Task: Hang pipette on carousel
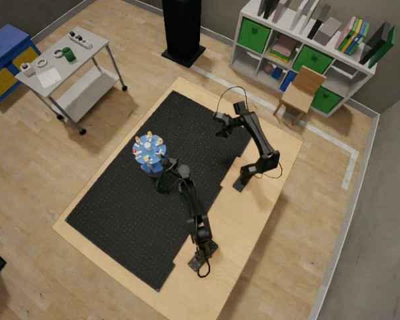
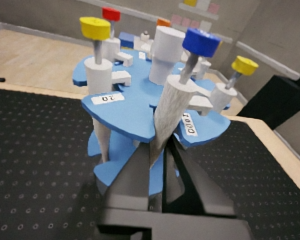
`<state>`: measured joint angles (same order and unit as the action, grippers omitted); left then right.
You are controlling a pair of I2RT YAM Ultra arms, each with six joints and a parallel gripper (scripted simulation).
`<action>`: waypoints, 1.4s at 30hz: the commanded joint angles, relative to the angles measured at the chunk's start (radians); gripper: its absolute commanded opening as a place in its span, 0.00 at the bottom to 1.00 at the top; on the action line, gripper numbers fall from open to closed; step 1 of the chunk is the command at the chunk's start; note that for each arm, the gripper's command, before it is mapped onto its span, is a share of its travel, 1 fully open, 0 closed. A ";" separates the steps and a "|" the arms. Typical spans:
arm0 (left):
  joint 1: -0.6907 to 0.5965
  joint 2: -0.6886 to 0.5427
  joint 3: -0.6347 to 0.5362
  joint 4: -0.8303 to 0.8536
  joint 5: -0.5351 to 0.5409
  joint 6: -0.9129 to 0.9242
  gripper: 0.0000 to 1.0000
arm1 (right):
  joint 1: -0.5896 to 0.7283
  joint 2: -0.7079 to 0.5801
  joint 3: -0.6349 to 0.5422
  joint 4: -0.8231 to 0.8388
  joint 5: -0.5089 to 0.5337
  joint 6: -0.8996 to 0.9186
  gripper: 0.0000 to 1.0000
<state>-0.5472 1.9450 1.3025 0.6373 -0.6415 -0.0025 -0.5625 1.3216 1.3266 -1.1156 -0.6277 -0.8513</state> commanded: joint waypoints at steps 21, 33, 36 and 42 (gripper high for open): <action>-0.042 0.028 0.114 -0.035 -0.217 0.005 0.12 | -0.009 -0.004 0.015 0.013 -0.020 -0.005 1.00; -0.042 0.028 0.114 -0.033 -0.217 0.005 0.12 | -0.009 -0.004 0.015 0.013 -0.020 -0.005 1.00; -0.042 0.028 0.114 -0.033 -0.217 0.005 0.12 | -0.009 -0.004 0.015 0.013 -0.020 -0.005 1.00; -0.042 0.028 0.114 -0.033 -0.217 0.005 0.12 | -0.009 -0.004 0.015 0.013 -0.020 -0.005 1.00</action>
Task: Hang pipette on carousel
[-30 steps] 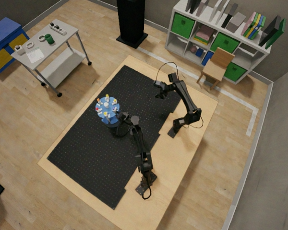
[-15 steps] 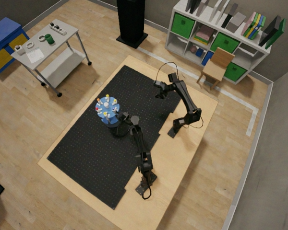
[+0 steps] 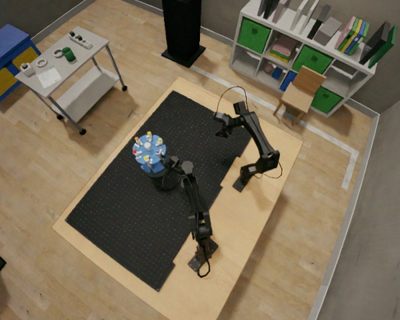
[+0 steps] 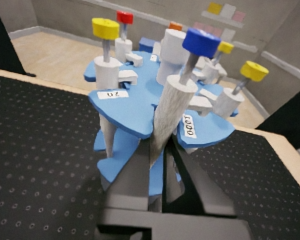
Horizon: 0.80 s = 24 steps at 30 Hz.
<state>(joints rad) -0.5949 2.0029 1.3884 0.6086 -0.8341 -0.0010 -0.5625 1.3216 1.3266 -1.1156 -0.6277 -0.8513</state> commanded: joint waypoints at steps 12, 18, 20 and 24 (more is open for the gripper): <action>0.006 -0.030 0.028 -0.005 -0.024 0.004 0.12 | -0.009 -0.004 0.015 0.013 -0.020 -0.005 1.00; -0.018 0.022 0.051 -0.014 -0.067 0.006 0.12 | -0.009 -0.004 0.015 0.013 -0.020 -0.005 1.00; -0.036 0.054 0.097 -0.023 -0.151 0.008 0.12 | -0.009 -0.004 0.015 0.013 -0.020 -0.005 1.00; -0.051 0.100 0.166 -0.043 -0.246 0.002 0.12 | -0.009 -0.004 0.015 0.013 -0.020 -0.005 1.00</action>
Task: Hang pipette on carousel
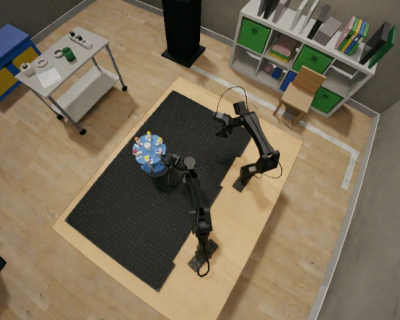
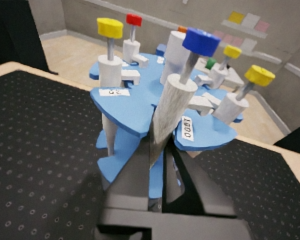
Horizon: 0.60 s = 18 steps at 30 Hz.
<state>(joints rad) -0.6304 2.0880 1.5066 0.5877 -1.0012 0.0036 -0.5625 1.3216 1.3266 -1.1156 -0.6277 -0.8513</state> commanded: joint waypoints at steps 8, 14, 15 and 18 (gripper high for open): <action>0.004 -0.017 0.058 -0.036 -0.086 -0.009 0.12 | -0.009 -0.004 0.015 0.013 -0.020 -0.005 1.00; 0.004 -0.017 0.058 -0.036 -0.086 -0.009 0.12 | -0.009 -0.004 0.015 0.013 -0.020 -0.005 1.00; 0.004 -0.017 0.058 -0.036 -0.086 -0.009 0.12 | -0.009 -0.004 0.015 0.013 -0.020 -0.005 1.00; 0.004 -0.017 0.058 -0.037 -0.086 -0.010 0.12 | -0.009 -0.004 0.015 0.013 -0.020 -0.005 1.00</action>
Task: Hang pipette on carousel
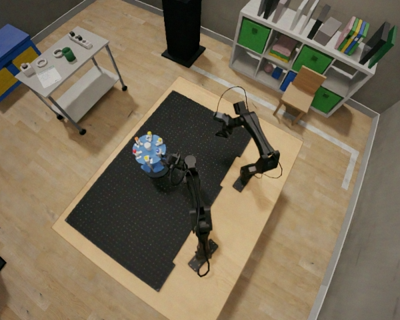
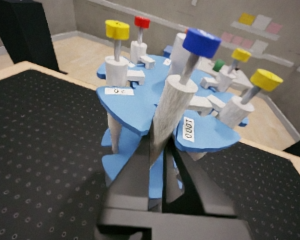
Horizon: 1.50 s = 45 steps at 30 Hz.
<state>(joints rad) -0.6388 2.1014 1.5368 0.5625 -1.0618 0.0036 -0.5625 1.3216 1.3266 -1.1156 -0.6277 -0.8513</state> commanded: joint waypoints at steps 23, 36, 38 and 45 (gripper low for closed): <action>0.013 -0.030 0.028 -0.011 -0.025 -0.010 0.12 | -0.009 -0.004 0.015 0.013 -0.020 -0.005 1.00; -0.034 0.119 0.201 -0.052 -0.232 0.009 0.12 | -0.009 -0.004 0.015 0.013 -0.020 -0.005 1.00; -0.034 0.119 0.201 -0.052 -0.232 0.009 0.12 | -0.009 -0.004 0.015 0.013 -0.020 -0.005 1.00; -0.014 0.087 0.214 -0.076 -0.238 -0.005 0.12 | -0.009 -0.004 0.015 0.013 -0.020 -0.005 1.00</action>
<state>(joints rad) -0.6670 2.2185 1.7199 0.5037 -1.2724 0.0101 -0.5625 1.3216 1.3266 -1.1156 -0.6277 -0.8513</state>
